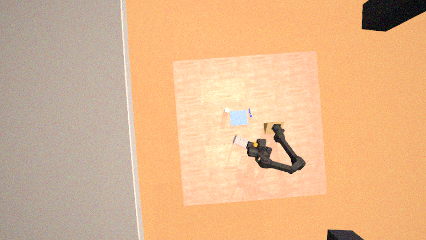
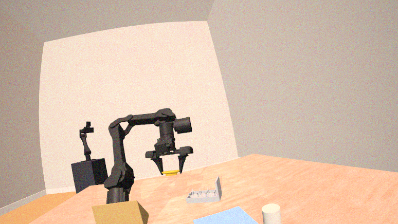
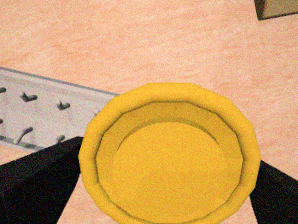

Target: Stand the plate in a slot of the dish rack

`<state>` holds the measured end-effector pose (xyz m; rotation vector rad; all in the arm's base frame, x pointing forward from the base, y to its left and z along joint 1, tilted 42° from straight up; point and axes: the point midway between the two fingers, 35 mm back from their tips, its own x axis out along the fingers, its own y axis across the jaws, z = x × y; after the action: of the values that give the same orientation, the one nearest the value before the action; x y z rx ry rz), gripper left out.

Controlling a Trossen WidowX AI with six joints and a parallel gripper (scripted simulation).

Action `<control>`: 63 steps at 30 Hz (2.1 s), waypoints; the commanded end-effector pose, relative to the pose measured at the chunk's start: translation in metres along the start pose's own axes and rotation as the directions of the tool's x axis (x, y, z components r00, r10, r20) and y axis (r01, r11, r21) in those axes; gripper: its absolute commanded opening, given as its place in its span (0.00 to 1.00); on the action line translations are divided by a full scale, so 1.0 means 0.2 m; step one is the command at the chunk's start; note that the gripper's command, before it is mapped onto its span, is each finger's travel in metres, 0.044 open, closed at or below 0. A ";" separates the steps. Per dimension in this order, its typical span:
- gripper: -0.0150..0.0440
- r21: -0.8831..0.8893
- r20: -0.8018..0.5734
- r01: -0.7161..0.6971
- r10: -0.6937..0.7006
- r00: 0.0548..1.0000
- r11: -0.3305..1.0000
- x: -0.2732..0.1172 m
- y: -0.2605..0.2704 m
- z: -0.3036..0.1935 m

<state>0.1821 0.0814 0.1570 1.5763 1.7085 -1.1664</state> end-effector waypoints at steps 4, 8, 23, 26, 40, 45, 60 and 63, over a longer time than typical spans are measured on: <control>0.25 -0.084 0.147 -0.007 0.019 0.989 0.996 0.08 -0.01 0.05; 0.25 -0.139 0.233 -0.010 0.042 0.972 0.990 0.12 -0.01 0.08; 0.25 -0.353 0.488 -0.027 0.209 0.848 0.935 0.23 0.04 0.16; 0.25 -0.396 0.522 -0.032 0.254 0.814 0.918 0.25 0.05 0.17; 0.25 -0.596 0.598 -0.059 0.491 0.634 0.801 0.29 0.11 0.16; 0.25 -0.663 0.590 -0.070 0.578 0.564 0.745 0.30 0.13 0.14; 0.25 -0.837 0.472 -0.110 0.810 0.347 0.535 0.30 0.15 0.04; 0.25 -0.866 0.434 -0.120 0.848 0.304 0.486 0.29 0.14 0.02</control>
<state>0.1996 0.1048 0.0963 0.6741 0.6520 -0.5824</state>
